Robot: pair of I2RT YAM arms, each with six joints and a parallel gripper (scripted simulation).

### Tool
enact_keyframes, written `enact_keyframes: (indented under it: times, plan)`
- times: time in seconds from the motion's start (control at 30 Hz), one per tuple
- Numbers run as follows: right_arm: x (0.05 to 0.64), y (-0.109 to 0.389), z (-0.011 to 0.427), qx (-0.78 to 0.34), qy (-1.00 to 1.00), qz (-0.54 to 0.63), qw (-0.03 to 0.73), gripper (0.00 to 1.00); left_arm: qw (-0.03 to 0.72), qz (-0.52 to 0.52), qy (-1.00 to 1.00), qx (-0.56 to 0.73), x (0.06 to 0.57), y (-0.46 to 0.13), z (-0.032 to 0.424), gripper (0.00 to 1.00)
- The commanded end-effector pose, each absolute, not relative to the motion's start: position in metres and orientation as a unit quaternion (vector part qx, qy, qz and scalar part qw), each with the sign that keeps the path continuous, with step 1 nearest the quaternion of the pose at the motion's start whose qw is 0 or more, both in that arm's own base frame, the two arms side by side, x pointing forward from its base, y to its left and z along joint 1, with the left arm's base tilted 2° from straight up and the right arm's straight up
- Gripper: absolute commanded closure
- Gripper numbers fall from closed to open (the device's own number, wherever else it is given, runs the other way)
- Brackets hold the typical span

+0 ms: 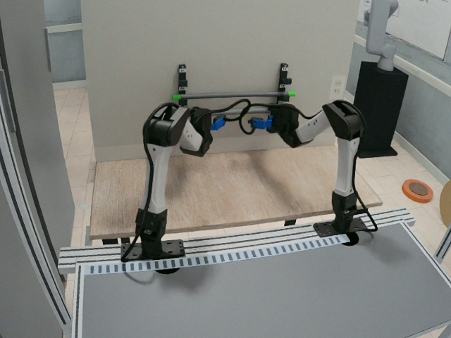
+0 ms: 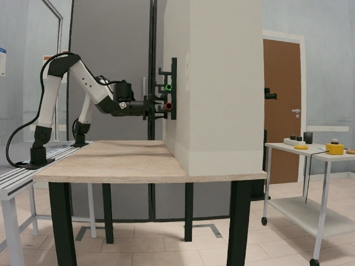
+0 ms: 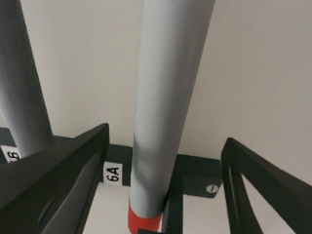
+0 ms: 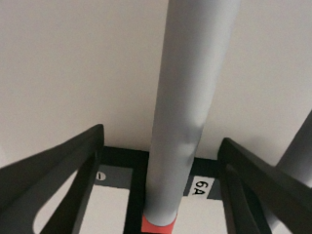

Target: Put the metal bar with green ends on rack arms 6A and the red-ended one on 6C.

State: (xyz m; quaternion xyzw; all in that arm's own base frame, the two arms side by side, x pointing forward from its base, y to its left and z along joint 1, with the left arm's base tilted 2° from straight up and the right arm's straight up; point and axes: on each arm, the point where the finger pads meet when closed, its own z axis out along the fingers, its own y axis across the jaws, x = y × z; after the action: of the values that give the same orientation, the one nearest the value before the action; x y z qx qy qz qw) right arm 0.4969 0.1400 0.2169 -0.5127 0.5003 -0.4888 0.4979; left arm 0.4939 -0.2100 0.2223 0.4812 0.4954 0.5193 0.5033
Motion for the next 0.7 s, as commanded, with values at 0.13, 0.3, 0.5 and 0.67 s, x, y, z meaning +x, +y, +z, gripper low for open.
enact_keyframes:
  times: [0.13, 0.3, 0.5, 0.67]
  plan:
    - [0.5035, 0.1418, 0.2263, -0.507, 0.494, -0.493, 0.505, 0.31, 0.497, 0.515, 0.494, 0.495, 0.5000, -0.2167, 0.2101, 0.31]
    - [0.5035, 0.1418, 0.2265, -0.507, 0.494, -0.493, 0.505, 0.37, 0.497, 0.515, 0.494, 0.495, 0.5000, -0.2167, 0.2103, 0.37]
    - [0.5035, 0.1418, 0.2267, -0.507, 0.494, -0.493, 0.505, 0.46, 0.497, 0.515, 0.494, 0.495, 0.5000, -0.2167, 0.2106, 0.46]
    - [0.5035, 0.1418, 0.2269, -0.507, 0.494, -0.493, 0.505, 0.54, 0.497, 0.515, 0.494, 0.495, 0.5000, -0.2167, 0.2109, 0.54]
